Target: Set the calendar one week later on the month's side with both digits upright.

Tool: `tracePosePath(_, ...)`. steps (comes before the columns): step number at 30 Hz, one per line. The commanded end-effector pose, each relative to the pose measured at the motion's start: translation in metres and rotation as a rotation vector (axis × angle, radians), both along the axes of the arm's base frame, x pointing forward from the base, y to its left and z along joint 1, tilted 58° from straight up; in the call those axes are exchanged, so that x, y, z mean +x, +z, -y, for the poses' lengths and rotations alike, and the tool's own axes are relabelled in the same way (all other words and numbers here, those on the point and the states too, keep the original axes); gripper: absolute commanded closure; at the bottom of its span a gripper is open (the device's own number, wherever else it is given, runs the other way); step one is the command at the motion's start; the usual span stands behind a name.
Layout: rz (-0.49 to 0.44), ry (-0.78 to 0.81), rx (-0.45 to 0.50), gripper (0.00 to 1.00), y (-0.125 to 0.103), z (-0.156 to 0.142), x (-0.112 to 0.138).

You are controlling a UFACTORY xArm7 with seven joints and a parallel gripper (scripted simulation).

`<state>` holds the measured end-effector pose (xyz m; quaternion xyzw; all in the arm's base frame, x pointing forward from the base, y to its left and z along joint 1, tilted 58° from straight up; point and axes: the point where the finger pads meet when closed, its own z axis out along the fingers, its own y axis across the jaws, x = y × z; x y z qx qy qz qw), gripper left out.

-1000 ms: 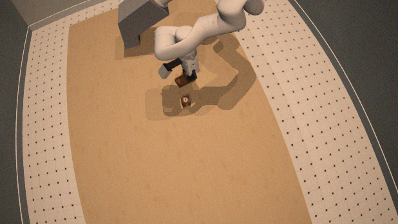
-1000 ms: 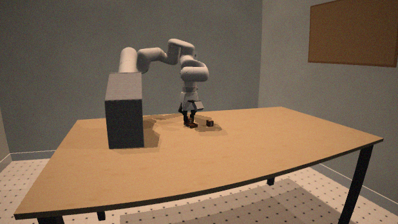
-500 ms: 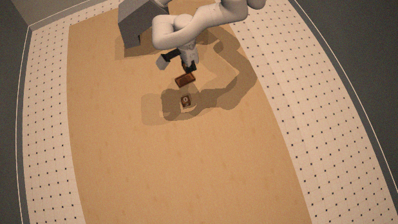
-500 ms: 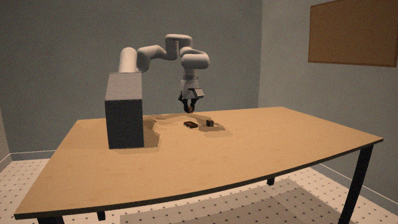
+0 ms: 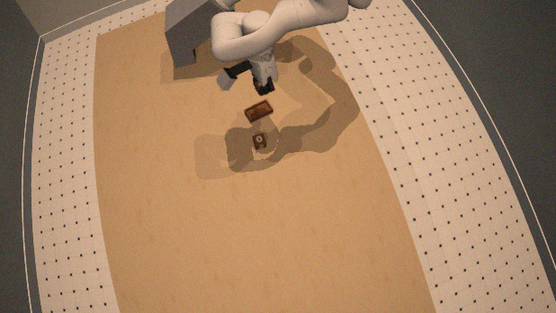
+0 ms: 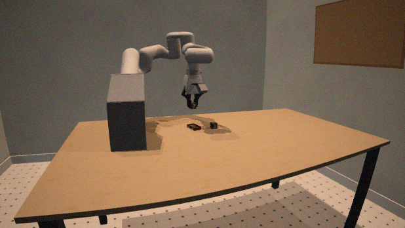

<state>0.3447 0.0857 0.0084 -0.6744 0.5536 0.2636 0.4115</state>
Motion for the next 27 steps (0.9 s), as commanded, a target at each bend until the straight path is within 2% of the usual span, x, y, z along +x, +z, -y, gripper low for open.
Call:
tracePosePath(1, 0.004, -0.002, -0.003, 0.71, 0.0, 0.002, 0.001)
tracePosePath(5, 0.056, 0.032, -0.011, 0.71, -0.004, 0.005, 0.003)
tracePosePath(9, 0.184, 0.115, -0.029, 0.71, -0.014, 0.012, 0.007)
tracePosePath(11, 0.206, 0.128, -0.032, 0.71, -0.016, 0.013, 0.008)
tracePosePath(14, 0.286, 0.18, -0.043, 0.71, -0.023, 0.017, 0.011)
tracePosePath(16, 0.286, 0.18, -0.043, 0.71, -0.023, 0.017, 0.011)
tracePosePath(18, 0.37, 0.234, -0.054, 0.71, -0.029, 0.021, 0.014)
tracePosePath(27, 0.561, 0.355, -0.077, 0.71, -0.045, 0.03, 0.019)
